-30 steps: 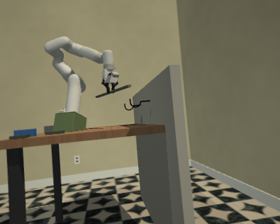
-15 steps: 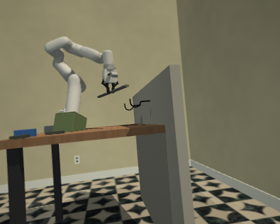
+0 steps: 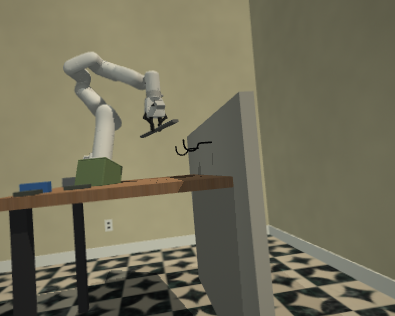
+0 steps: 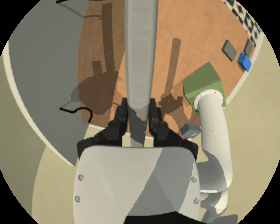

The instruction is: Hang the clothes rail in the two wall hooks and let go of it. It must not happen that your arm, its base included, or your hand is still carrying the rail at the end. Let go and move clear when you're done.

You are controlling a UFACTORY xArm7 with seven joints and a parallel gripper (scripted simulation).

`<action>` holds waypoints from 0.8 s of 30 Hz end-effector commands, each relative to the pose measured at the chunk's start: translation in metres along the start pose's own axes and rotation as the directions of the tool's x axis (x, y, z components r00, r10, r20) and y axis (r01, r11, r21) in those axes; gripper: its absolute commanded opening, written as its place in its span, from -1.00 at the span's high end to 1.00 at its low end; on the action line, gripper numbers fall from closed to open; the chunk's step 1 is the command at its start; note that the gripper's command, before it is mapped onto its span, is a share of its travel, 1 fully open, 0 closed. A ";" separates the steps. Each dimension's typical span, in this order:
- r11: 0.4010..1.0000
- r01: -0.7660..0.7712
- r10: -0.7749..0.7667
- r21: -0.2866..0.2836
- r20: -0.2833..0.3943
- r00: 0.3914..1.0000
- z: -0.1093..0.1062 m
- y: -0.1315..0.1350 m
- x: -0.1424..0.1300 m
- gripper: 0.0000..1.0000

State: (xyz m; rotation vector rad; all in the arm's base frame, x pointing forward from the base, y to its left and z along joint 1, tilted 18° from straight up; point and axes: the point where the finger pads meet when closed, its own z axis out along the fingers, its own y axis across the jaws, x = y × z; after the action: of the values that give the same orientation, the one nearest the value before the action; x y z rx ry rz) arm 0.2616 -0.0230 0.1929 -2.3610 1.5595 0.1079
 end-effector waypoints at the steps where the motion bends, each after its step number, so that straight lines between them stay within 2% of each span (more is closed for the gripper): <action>1: 1.000 -0.024 0.024 0.003 -0.002 1.000 -0.001 -0.001 0.001 1.00; 24: 0.993 -0.119 0.119 0.003 -0.002 0.993 -0.001 -0.001 0.001 1.00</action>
State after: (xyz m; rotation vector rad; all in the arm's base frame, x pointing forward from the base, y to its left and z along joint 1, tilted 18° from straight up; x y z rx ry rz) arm 0.2616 -0.0230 0.1929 -2.2805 1.6807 0.1307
